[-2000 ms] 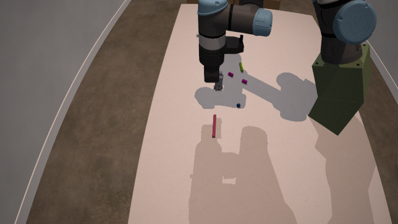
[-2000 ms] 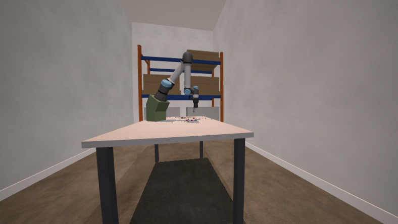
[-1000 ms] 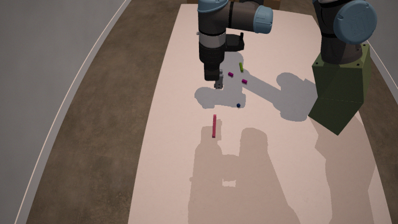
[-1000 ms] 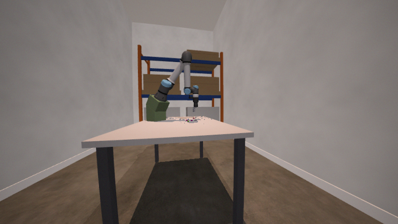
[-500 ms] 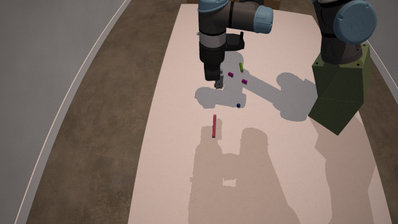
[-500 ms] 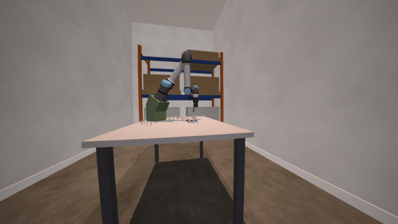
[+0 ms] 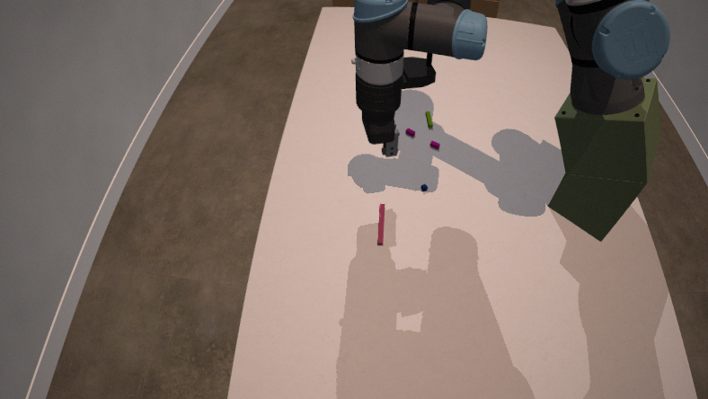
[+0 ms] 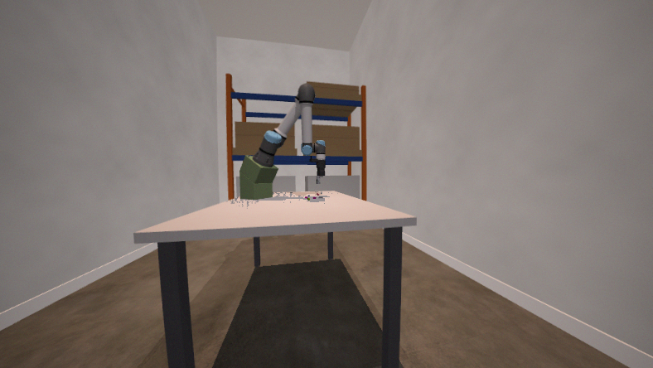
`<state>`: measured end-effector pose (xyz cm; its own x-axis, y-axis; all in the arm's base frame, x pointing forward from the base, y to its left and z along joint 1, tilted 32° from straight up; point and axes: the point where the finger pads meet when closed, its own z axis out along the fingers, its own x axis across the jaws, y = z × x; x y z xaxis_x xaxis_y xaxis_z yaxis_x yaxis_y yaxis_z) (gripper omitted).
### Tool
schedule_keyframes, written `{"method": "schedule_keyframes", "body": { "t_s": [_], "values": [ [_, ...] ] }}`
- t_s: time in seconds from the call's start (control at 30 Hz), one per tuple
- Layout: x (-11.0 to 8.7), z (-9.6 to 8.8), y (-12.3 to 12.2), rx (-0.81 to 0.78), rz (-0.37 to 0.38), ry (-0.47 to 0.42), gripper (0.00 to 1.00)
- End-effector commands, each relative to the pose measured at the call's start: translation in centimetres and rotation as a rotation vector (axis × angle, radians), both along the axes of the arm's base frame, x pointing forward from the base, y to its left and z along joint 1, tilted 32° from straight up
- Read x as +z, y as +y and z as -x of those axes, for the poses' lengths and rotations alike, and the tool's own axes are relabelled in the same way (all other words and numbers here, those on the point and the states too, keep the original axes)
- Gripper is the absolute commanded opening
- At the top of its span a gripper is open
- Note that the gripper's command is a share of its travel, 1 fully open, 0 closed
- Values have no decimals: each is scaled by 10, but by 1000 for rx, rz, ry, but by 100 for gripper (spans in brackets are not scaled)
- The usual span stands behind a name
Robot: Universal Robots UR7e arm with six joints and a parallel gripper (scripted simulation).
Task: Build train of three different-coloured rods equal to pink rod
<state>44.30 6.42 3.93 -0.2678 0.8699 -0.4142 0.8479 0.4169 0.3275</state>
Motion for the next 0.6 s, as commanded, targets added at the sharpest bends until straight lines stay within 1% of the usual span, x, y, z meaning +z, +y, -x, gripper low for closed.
{"method": "schedule_keyframes", "body": {
  "t_s": [0.0,0.17,0.23,0.57],
  "values": [
    [1,0,-3,65,35,19,24],
    [1,1,-6,141,76,43,24],
    [1,1,-6,141,76,43,24],
    [3,1,-13,331,178,102,24]
  ]
}}
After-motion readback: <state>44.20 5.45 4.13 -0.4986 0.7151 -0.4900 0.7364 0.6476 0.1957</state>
